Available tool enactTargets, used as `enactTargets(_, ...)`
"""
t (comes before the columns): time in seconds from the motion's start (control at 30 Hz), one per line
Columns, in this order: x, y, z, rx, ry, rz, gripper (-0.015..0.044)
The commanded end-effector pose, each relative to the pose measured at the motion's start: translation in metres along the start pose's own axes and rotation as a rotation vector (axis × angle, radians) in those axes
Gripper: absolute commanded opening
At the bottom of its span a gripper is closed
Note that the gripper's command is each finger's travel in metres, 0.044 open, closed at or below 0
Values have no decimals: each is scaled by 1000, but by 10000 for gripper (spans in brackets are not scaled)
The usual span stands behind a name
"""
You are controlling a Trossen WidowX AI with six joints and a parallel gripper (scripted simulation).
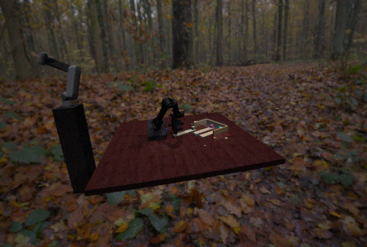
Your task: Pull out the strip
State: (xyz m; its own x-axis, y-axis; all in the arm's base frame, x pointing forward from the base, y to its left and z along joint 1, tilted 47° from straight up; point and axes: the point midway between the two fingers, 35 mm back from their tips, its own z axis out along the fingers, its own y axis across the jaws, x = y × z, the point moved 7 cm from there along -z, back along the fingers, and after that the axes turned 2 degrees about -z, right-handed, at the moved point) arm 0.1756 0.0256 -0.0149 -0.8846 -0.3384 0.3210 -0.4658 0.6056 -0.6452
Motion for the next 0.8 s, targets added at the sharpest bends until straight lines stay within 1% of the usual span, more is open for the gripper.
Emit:
enactTargets(0.0,6,1,3,-6,22,-5,0)
enactTargets(0.17,6,1,3,-6,22,-5,0)
enactTargets(0.23,-2,0,-9,-3,3,-2,0)
enactTargets(0.33,-4,-1,-40,-8,20,-4,0)
enactTargets(0.5,-4,-1,-42,-8,21,-4,0)
enactTargets(0.57,-8,-1,-41,-9,21,-53,52)
enactTargets(0.67,-24,-1,-40,-10,19,-210,131)
enactTargets(0.77,-32,0,-41,-10,19,-223,210)
